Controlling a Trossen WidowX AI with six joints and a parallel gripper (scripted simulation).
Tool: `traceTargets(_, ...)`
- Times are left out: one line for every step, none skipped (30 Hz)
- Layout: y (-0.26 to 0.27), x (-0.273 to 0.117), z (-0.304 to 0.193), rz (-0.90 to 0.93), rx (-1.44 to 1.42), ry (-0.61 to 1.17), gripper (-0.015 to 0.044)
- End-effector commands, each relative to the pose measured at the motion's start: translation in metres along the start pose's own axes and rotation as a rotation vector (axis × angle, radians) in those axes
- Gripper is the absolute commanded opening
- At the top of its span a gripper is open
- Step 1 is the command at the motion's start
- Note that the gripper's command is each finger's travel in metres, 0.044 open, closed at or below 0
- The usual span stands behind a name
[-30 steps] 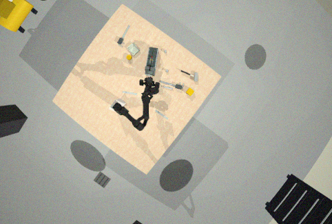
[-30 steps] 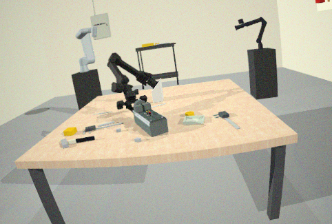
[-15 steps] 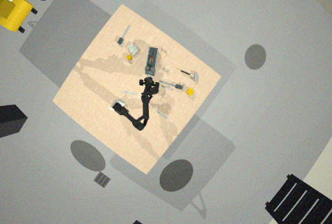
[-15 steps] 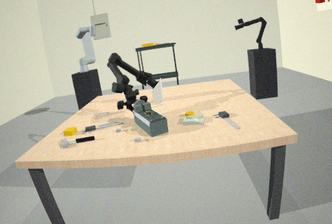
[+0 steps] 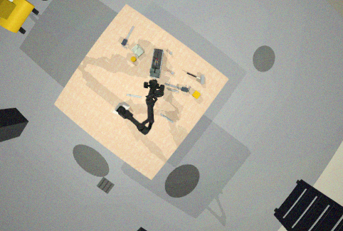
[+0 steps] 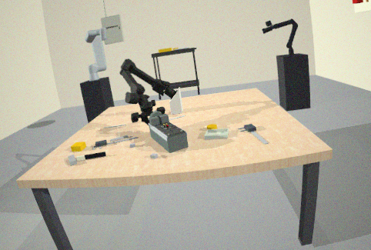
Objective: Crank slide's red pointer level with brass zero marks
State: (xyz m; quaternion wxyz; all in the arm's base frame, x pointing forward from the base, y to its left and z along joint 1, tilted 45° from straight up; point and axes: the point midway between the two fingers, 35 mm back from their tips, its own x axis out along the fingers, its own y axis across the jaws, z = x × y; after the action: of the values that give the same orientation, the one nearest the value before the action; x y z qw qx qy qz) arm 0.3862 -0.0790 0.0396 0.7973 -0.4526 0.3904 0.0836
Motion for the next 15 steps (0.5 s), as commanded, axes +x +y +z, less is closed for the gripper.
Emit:
traceTargets(0.0081, 0.0034, -0.0033, 0.021, -0.005, 0.012, 0.0)
traceTargets(0.0081, 0.0034, -0.0033, 0.021, -0.005, 0.012, 0.0)
traceTargets(0.0081, 0.0034, -0.0033, 0.021, -0.005, 0.012, 0.0)
traceTargets(0.0083, 0.0034, -0.0033, 0.021, -0.005, 0.012, 0.0)
traceTargets(0.0084, 0.0035, -0.0034, 0.021, -0.005, 0.012, 0.0)
traceTargets(0.0084, 0.0035, -0.0034, 0.021, -0.005, 0.012, 0.0)
traceTargets(0.0086, 0.0035, -0.0034, 0.022, -0.005, 0.012, 0.0)
traceTargets(0.0086, 0.0035, -0.0034, 0.022, -0.005, 0.012, 0.0)
traceTargets(0.0088, 0.0035, -0.0034, 0.022, -0.005, 0.012, 0.0)
traceTargets(0.0088, 0.0035, -0.0034, 0.022, -0.005, 0.012, 0.0)
traceTargets(0.009, 0.0036, -0.0035, 0.022, -0.005, 0.012, 0.0)
traceTargets(0.009, 0.0036, -0.0035, 0.022, -0.005, 0.012, 0.0)
traceTargets(0.0091, 0.0036, -0.0035, 0.022, -0.005, 0.012, 0.0)
traceTargets(0.0091, 0.0036, -0.0035, 0.022, -0.005, 0.012, 0.0)
traceTargets(0.0093, 0.0037, -0.0035, 0.022, -0.005, 0.012, 0.0)
